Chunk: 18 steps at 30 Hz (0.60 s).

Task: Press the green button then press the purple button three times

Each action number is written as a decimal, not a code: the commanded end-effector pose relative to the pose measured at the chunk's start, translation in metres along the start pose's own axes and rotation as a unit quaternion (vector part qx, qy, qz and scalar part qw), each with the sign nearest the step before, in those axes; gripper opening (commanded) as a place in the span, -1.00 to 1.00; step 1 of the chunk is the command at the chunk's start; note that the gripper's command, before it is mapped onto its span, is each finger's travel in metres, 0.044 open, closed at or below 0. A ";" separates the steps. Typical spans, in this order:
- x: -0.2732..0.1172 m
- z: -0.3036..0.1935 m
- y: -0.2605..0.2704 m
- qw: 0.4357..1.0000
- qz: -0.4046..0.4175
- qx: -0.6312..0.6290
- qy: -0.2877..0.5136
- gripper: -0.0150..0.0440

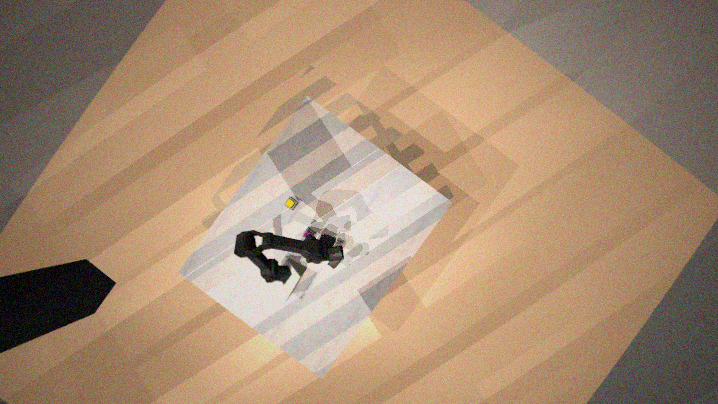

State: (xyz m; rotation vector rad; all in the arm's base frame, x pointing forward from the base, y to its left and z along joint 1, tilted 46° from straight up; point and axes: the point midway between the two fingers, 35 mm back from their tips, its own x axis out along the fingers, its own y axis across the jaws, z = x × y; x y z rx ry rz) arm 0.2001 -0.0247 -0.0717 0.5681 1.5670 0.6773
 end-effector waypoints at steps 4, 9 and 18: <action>-0.034 0.000 0.000 1.000 0.001 0.003 0.000 -0.42; -0.056 0.001 -0.001 1.000 0.000 0.003 0.000 -0.42; -0.097 0.004 0.020 1.000 -0.001 0.004 0.000 -0.42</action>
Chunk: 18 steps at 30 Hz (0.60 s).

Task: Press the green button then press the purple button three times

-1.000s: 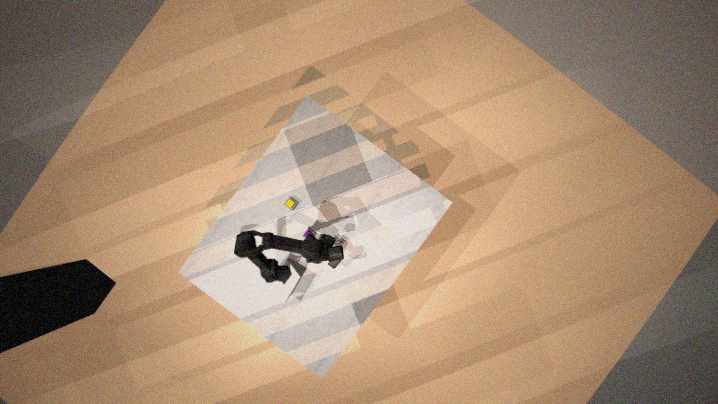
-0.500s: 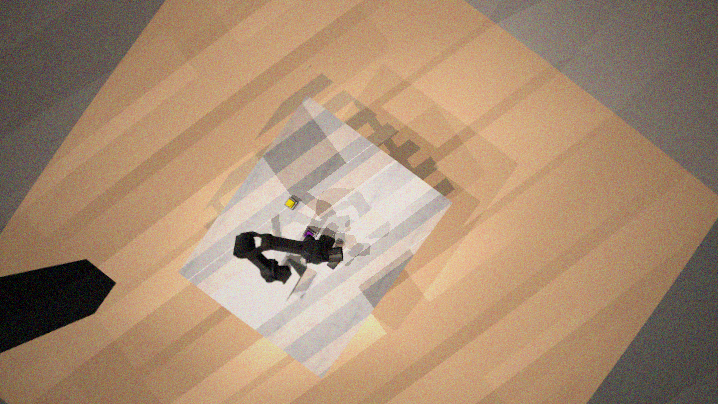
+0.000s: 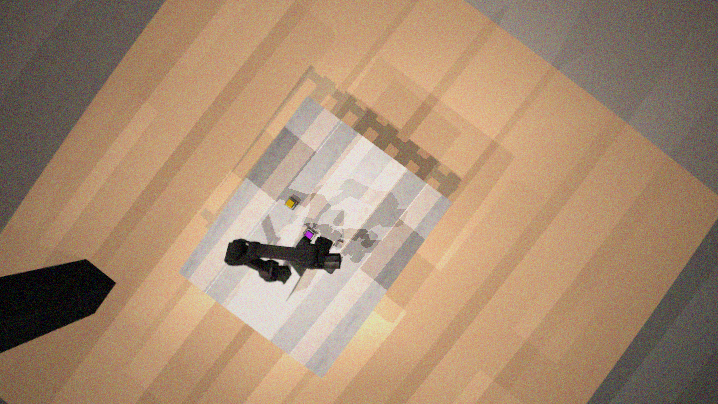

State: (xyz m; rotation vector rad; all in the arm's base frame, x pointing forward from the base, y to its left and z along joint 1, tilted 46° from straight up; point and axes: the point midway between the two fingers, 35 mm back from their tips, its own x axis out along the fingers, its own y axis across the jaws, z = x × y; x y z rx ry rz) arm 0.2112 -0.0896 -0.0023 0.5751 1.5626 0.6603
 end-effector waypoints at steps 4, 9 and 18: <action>-0.002 0.005 0.074 1.000 0.004 -0.002 0.006 -0.42; 0.000 0.004 0.094 1.000 0.006 -0.002 0.006 -0.42; 0.061 0.003 0.095 1.000 0.007 -0.003 0.006 -0.42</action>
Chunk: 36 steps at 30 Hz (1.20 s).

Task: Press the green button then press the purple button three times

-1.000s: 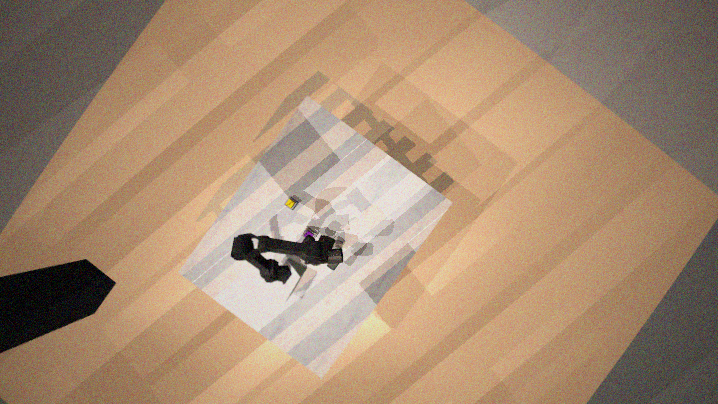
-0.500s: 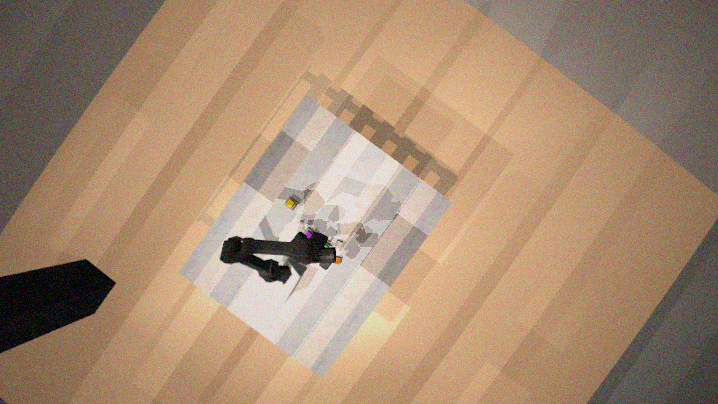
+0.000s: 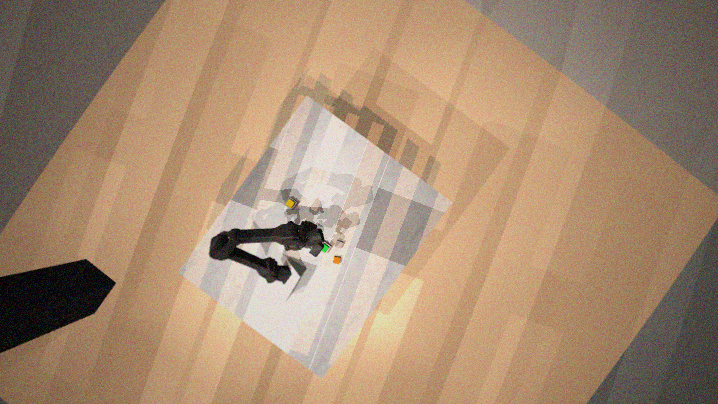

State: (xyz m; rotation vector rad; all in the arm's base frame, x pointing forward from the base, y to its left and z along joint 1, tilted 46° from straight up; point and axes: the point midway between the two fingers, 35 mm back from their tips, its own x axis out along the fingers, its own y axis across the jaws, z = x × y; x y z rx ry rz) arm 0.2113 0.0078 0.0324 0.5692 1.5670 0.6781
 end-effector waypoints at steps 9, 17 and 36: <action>0.027 -0.002 0.002 1.000 0.003 0.003 0.000 -0.42; 0.040 -0.002 0.002 1.000 0.004 0.003 0.000 -0.42; 0.051 -0.003 0.002 1.000 0.004 0.003 0.000 -0.42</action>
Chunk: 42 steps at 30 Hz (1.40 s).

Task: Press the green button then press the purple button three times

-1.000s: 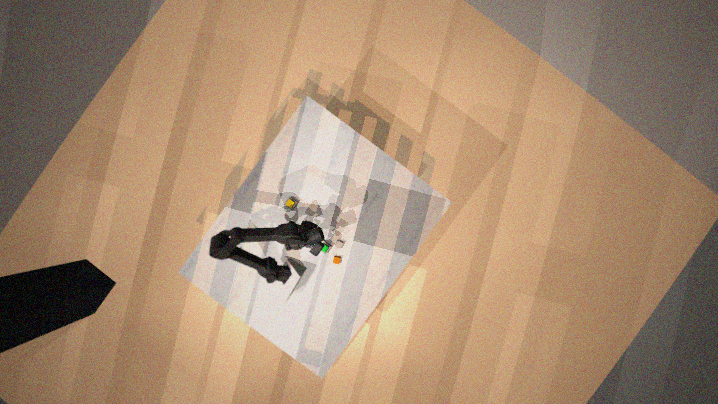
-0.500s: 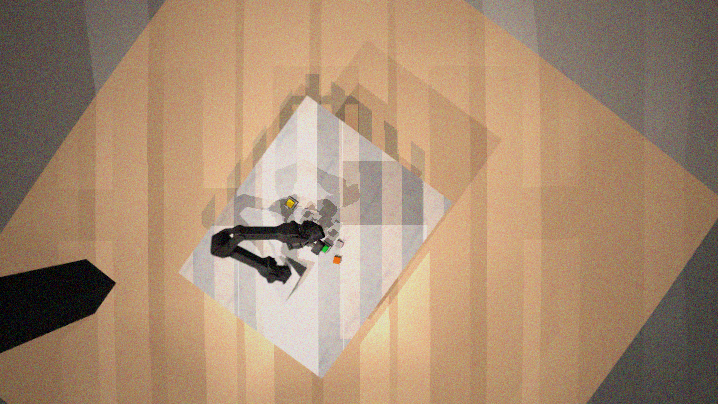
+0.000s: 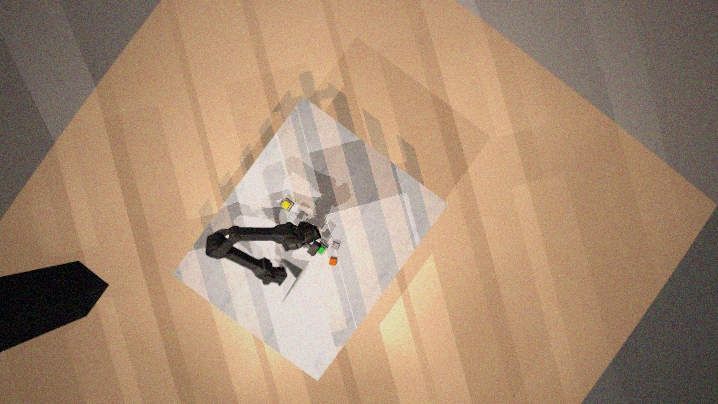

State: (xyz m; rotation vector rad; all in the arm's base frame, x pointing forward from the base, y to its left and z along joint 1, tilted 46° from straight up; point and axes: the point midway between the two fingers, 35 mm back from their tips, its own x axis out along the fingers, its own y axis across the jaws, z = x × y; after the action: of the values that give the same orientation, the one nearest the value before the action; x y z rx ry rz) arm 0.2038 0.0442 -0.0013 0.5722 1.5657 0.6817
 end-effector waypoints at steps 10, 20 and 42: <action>-0.030 0.000 0.000 1.000 0.001 0.003 0.000 -0.42; -0.025 0.000 0.000 1.000 0.001 0.003 0.000 -0.42; 0.001 -0.001 0.001 1.000 0.002 0.003 0.000 -0.42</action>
State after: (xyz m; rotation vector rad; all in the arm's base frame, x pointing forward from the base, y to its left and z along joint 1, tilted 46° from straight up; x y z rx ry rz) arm 0.2040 0.0439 -0.0010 0.5720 1.5661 0.6813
